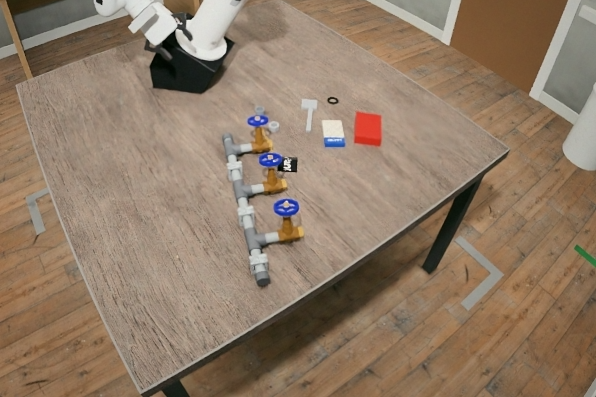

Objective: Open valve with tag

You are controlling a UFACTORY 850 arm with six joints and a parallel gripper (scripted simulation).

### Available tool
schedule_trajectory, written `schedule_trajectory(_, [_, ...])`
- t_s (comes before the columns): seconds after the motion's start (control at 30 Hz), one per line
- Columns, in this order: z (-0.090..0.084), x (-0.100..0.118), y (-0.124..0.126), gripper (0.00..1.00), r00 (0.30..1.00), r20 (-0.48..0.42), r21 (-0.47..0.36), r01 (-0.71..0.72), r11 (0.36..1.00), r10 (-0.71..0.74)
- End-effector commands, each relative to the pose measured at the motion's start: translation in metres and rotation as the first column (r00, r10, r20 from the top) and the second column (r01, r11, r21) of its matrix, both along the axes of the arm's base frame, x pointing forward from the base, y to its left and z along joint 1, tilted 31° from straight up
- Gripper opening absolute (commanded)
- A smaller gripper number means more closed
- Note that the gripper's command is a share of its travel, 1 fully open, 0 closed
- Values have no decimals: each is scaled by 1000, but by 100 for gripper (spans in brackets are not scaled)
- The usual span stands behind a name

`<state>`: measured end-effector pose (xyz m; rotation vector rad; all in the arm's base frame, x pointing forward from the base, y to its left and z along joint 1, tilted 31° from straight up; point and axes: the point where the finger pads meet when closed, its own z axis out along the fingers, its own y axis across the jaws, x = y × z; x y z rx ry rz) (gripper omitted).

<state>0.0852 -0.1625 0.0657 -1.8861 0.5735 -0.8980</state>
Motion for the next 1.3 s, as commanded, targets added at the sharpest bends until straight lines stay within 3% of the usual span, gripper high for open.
schedule_trajectory(0.0, [0,0,-1,100,1000,0,-1,0,1000,0])
schedule_trajectory(0.57, [0,0,-1,100,1000,0,-1,0,1000,0])
schedule_trajectory(0.7, [-1,4,-6,100,999,-34,-11,-26,1000,25])
schedule_trajectory(0.83, [-3,23,-27,100,983,-151,-53,-114,992,105])
schedule_trajectory(1.03, [0,50,-46,100,953,-256,-102,-194,976,163])
schedule_trajectory(1.1, [0,50,-46,100,953,-256,-102,-194,976,163])
schedule_trajectory(1.13, [3,65,-54,100,936,-302,-128,-230,965,183])
schedule_trajectory(1.27, [8,88,-63,100,912,-356,-165,-274,947,202])
